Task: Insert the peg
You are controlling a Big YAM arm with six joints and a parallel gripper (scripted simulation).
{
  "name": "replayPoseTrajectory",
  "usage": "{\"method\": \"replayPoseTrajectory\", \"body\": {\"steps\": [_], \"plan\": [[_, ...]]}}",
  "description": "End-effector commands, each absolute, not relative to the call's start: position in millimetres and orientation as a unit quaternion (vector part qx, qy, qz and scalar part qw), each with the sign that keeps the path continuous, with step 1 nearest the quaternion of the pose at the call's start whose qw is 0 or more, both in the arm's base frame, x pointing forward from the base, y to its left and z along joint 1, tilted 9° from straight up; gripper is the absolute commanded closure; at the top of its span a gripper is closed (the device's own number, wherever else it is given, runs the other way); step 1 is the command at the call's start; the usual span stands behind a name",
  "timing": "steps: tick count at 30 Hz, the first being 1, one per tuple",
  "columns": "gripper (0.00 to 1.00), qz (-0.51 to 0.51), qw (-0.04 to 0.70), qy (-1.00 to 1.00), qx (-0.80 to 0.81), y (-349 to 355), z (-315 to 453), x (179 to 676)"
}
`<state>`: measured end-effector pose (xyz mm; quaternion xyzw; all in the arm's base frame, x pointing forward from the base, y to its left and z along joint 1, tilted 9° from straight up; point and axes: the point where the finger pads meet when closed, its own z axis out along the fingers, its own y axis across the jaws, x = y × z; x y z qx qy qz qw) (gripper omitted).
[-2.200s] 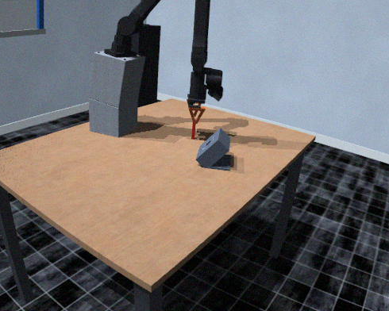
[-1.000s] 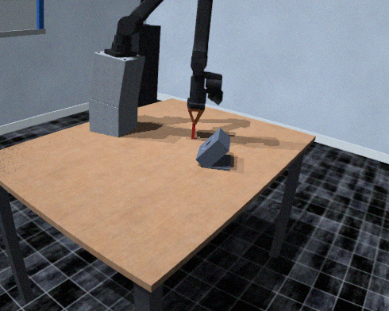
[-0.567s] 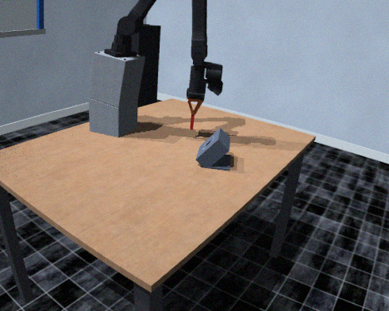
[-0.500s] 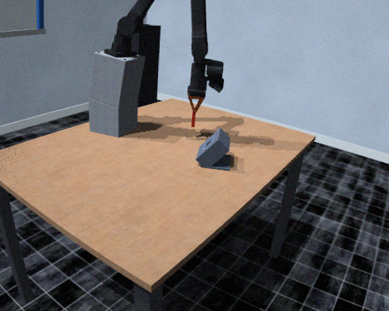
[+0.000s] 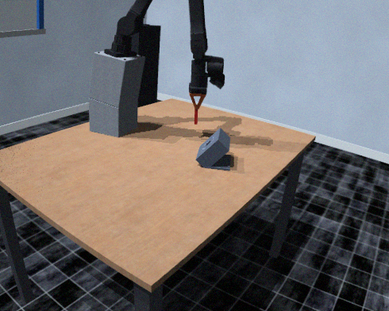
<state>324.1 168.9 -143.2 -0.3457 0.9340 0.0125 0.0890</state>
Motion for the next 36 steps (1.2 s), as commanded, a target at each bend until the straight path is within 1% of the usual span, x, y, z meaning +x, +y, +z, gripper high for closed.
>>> {"method": "replayPoseTrajectory", "body": {"steps": [1, 36], "plan": [[1.00, 0.017, 0.093, 0.936, -0.339, 158.1, -150.7, 328.9], [1.00, 0.085, 0.167, 0.936, -0.297, 118.1, -160.3, 354.2]]}}
